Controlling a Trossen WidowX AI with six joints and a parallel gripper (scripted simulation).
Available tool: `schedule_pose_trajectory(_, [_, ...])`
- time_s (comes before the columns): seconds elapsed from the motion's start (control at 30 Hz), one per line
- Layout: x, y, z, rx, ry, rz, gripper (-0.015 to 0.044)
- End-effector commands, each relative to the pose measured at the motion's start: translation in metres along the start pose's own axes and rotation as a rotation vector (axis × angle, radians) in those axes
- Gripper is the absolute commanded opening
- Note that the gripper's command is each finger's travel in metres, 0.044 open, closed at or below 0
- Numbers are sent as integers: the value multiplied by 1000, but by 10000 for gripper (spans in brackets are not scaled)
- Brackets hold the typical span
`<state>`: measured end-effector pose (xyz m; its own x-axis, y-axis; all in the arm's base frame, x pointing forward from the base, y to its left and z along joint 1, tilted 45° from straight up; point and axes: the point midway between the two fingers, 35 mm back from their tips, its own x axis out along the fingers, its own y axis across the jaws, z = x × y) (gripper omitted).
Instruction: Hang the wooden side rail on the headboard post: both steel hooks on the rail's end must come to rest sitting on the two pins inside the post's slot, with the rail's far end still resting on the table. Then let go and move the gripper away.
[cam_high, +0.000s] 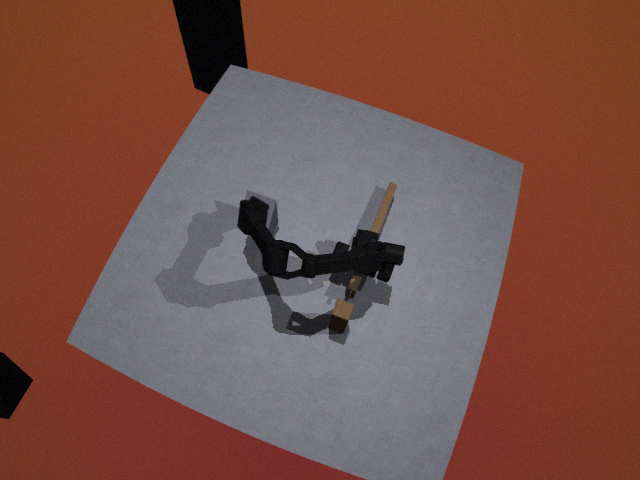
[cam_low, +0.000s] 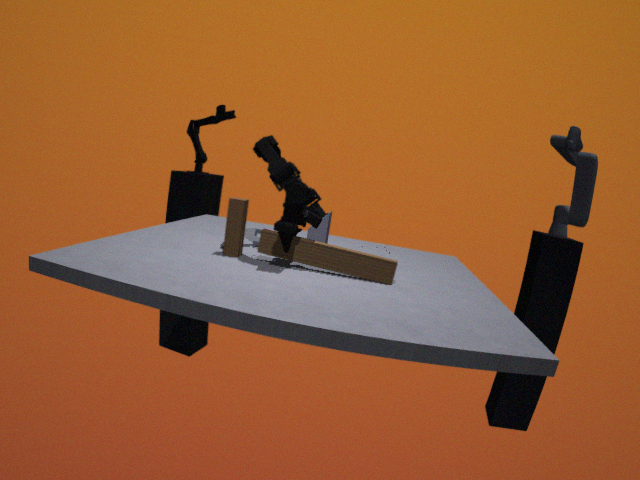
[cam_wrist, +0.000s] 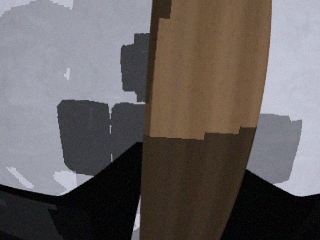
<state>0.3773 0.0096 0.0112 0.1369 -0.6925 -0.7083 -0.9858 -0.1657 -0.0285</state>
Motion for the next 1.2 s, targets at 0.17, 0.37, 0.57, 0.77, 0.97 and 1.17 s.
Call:
schedule_pose_trajectory(0.17, [-2, -1, -1, -2, -1, -8, 0])
schedule_pose_trajectory(0.37, [-2, -1, -2, -2, -1, -8, 0])
schedule_pose_trajectory(0.57, [-3, -1, -2, -2, -1, -8, 0])
schedule_pose_trajectory(0.77, [-3, -1, -3, -2, -1, -8, 0])
schedule_pose_trajectory(0.97, [-3, -1, -4, -2, -1, -8, 0])
schedule_pose_trajectory(1.17, [-2, -1, -4, -2, -1, -8, 0])
